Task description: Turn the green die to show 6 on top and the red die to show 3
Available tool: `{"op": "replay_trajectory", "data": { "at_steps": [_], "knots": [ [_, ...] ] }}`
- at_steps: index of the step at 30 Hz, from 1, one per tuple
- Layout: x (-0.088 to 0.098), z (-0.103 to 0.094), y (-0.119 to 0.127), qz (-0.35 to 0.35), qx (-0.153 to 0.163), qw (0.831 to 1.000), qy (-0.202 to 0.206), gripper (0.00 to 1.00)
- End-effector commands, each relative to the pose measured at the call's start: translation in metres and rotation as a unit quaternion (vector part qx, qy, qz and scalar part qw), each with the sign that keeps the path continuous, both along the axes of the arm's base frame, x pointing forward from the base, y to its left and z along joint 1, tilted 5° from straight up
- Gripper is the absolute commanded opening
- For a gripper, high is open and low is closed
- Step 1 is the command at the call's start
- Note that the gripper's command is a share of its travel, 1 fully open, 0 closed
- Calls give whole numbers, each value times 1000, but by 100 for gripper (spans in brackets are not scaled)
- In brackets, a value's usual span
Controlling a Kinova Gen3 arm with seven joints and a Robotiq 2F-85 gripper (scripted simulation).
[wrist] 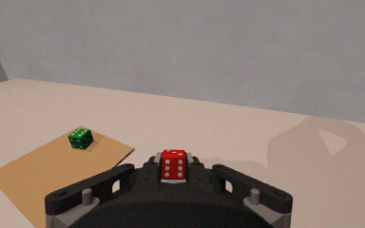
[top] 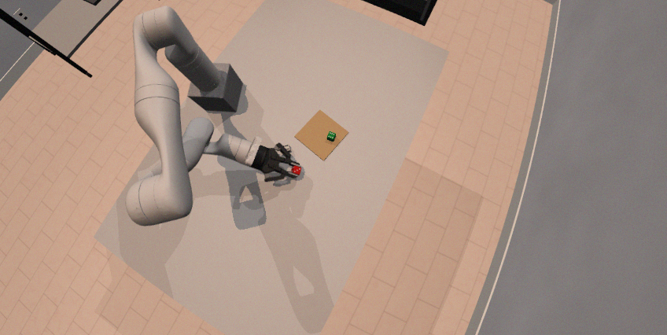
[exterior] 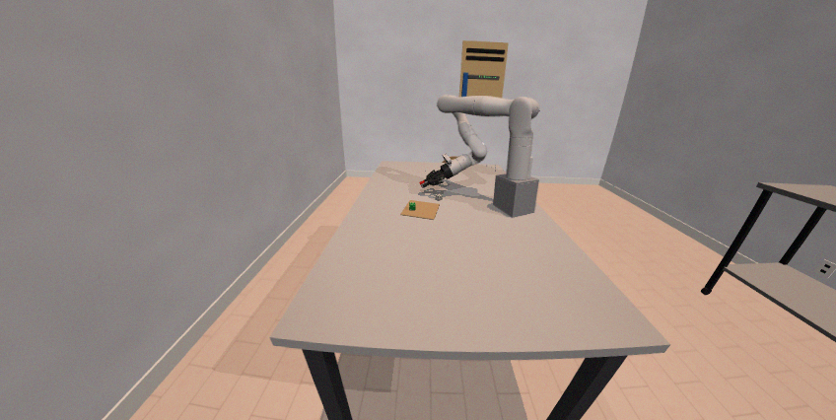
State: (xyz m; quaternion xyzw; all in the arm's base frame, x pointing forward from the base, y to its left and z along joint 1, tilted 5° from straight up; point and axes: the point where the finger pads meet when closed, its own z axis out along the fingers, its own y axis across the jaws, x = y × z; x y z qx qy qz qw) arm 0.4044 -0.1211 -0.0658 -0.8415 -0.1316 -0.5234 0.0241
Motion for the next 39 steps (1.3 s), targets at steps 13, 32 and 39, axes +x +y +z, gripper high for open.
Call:
{"op": "replay_trajectory", "data": {
  "at_steps": [13, 32, 39],
  "knots": [
    [-1, -23, 1, 0, 4, 1000, 3, 21],
    [-1, -23, 1, 0, 4, 1000, 3, 21],
    [-1, -23, 1, 0, 4, 1000, 3, 21]
  ]
}}
